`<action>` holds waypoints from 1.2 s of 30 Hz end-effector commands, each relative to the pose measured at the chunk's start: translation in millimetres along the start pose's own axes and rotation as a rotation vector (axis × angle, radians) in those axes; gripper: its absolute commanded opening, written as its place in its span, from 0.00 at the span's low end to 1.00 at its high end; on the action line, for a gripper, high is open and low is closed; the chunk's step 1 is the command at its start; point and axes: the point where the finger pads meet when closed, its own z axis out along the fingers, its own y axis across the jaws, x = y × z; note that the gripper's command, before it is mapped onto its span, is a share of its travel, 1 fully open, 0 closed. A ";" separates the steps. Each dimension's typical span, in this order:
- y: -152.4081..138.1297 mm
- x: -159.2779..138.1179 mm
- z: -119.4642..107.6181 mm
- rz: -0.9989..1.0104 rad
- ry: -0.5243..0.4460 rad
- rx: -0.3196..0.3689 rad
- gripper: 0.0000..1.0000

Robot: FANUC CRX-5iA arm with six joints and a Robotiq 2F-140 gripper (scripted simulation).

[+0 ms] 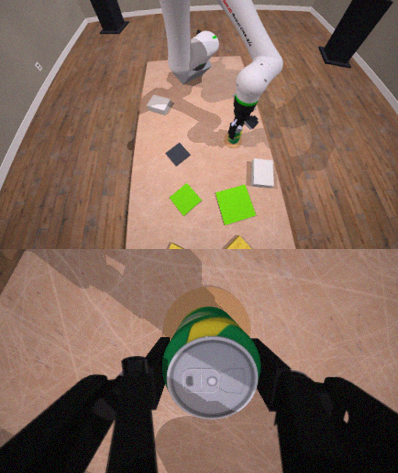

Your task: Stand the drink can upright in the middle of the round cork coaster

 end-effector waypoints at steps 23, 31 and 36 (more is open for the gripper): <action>0.4 0.8 3.3 0.000 0.002 -0.001 1.00; 0.4 0.8 3.3 0.000 0.002 -0.001 1.00; 0.4 0.8 3.3 0.000 0.002 -0.001 1.00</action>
